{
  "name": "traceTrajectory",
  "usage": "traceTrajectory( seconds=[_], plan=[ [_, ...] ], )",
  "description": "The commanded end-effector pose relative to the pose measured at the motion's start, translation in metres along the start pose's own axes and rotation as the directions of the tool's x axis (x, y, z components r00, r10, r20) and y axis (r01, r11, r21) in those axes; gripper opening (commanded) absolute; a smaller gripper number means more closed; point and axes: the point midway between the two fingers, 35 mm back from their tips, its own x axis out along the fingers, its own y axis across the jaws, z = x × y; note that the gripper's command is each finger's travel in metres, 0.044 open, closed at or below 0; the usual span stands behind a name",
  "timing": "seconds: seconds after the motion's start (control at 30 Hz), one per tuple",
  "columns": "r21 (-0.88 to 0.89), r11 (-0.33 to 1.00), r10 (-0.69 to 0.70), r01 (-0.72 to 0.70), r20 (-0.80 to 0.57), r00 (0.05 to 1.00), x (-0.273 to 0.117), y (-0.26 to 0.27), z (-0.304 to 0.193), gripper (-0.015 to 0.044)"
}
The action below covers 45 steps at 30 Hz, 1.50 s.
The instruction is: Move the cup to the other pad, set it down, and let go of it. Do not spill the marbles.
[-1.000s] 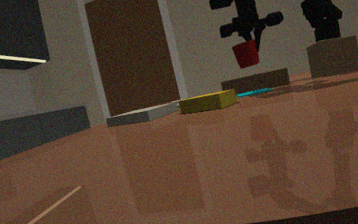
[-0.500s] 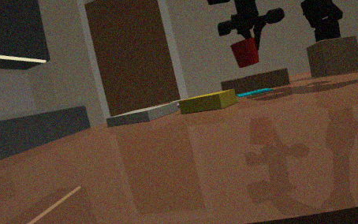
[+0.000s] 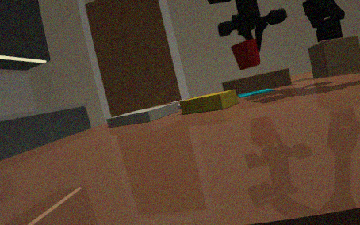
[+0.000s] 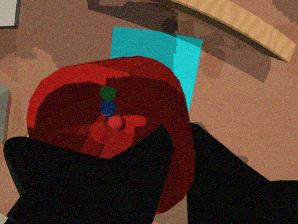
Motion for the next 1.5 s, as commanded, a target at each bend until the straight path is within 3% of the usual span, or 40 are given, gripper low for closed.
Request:
traceTrajectory(
  seconds=[0.0, 1.17, 1.47],
  plan=[
    [0.002, 1.000, -0.009, 0.009, 0.000, 1.000, 0.010, -0.001, -0.001, 0.0000],
    [0.002, 1.000, -0.009, 0.009, 0.000, 1.000, 0.069, -0.003, -0.001, 0.0000],
    [-0.001, 1.000, -0.005, 0.005, 0.002, 1.000, 0.068, -0.002, -0.001, 0.0000]
  ],
)
